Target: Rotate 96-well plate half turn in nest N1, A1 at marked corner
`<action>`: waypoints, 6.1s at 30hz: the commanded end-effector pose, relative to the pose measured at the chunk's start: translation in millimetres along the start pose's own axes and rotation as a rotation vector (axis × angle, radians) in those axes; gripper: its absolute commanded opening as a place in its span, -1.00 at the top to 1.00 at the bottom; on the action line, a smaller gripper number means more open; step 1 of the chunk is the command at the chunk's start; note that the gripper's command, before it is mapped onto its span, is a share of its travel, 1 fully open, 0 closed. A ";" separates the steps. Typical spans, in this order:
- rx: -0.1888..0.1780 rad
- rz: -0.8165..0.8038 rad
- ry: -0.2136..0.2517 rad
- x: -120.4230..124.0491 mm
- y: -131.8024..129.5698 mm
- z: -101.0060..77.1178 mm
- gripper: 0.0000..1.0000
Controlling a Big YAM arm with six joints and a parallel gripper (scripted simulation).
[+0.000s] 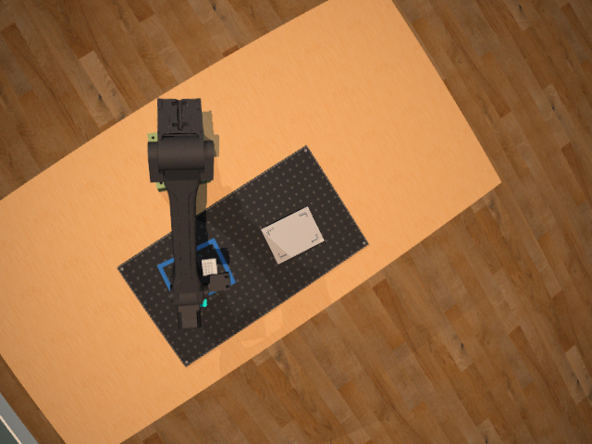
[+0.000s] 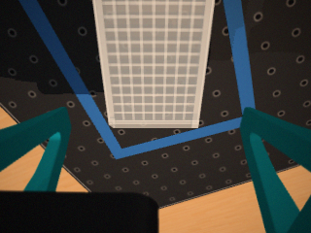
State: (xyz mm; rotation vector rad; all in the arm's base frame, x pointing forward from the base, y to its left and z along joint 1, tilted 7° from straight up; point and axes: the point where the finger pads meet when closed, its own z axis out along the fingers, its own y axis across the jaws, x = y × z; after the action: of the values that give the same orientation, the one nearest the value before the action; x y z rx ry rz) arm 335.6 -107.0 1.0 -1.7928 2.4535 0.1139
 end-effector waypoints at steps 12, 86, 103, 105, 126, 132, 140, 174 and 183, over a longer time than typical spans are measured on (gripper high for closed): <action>-0.016 -0.007 -0.004 -1.2 1.7 0.3 -1.00; -0.010 1.580 0.008 -0.7 0.4 -0.5 -1.00; -0.010 1.575 0.008 -0.7 0.4 -0.5 -1.00; -0.010 1.575 0.008 -0.7 0.4 -0.5 -1.00; -0.007 2.181 0.012 -0.4 0.5 -0.5 -1.00; -0.006 2.314 0.014 -0.4 0.6 -0.5 -1.00; -0.005 2.581 0.016 -0.3 0.8 -0.3 -1.00; 0.001 3.151 0.024 -0.3 1.6 0.2 -1.00; 0.001 3.146 0.024 -0.4 1.6 0.2 -1.00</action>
State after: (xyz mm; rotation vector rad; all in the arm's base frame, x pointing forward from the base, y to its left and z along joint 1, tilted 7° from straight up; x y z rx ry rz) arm 335.6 -107.0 1.0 -2.4701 -1.8109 -0.1549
